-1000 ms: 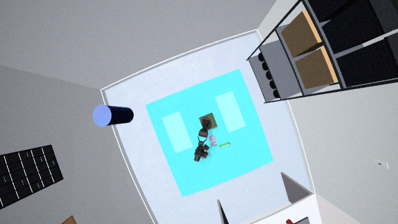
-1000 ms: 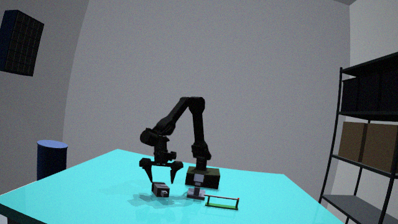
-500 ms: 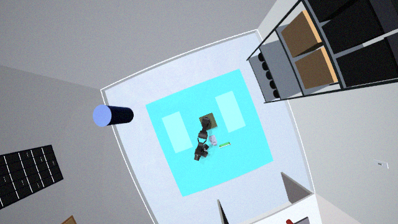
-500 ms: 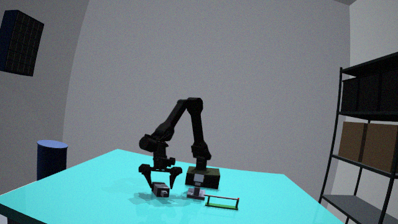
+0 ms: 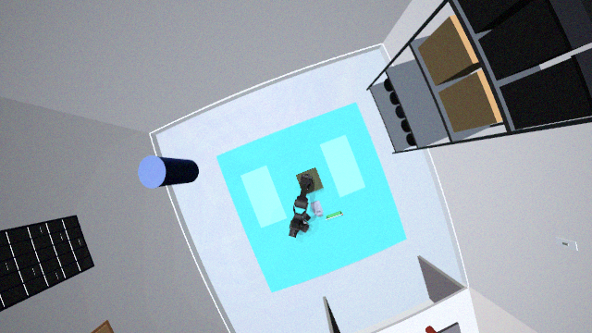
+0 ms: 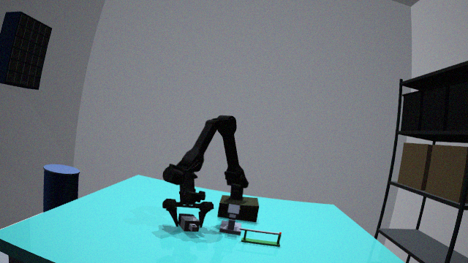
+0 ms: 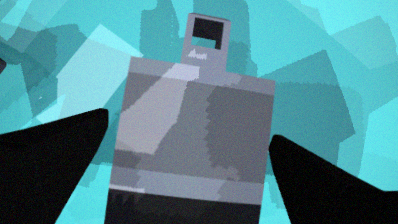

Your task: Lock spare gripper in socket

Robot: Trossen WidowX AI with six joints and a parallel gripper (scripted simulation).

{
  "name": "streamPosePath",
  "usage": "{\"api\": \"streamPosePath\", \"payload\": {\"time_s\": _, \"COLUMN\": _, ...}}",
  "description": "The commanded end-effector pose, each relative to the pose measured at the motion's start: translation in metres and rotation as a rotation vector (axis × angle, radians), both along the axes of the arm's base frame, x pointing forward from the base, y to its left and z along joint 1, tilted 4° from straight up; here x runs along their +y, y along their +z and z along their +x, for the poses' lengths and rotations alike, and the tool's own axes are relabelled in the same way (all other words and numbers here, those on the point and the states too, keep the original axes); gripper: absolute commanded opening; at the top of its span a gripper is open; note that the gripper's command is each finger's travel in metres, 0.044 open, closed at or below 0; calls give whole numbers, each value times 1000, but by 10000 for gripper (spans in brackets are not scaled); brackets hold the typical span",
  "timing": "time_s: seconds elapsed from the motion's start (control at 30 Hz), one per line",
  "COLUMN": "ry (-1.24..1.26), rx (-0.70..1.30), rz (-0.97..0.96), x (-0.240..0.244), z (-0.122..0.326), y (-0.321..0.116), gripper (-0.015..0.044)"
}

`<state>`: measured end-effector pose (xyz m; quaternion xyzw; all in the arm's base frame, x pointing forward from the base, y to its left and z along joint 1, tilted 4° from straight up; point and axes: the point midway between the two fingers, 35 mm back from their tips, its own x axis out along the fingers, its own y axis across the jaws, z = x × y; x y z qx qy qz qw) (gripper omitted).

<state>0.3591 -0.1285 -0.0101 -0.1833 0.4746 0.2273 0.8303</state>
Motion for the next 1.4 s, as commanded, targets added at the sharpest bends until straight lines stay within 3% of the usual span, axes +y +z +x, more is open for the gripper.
{"api": "streamPosePath", "payload": {"time_s": 0.0, "ry": 5, "rx": -3, "rz": 4, "x": 1, "z": -1, "y": -3, "gripper": 414}}
{"api": "streamPosePath", "payload": {"time_s": 0.2, "ry": 5, "rx": -3, "rz": 4, "x": 1, "z": -1, "y": -3, "gripper": 256}}
{"api": "streamPosePath", "payload": {"time_s": 0.43, "ry": 5, "rx": -3, "rz": 4, "x": 1, "z": 0, "y": -3, "gripper": 210}}
{"api": "streamPosePath", "payload": {"time_s": 0.7, "ry": 5, "rx": -3, "rz": 4, "x": 1, "z": 3, "y": 21, "gripper": 0}}
{"api": "streamPosePath", "payload": {"time_s": 1.2, "ry": 5, "rx": -4, "rz": 4, "x": 9, "z": -3, "y": 109, "gripper": 0}}
{"api": "streamPosePath", "payload": {"time_s": 1.37, "ry": 5, "rx": -3, "rz": 4, "x": 10, "z": -4, "y": 117, "gripper": 0}}
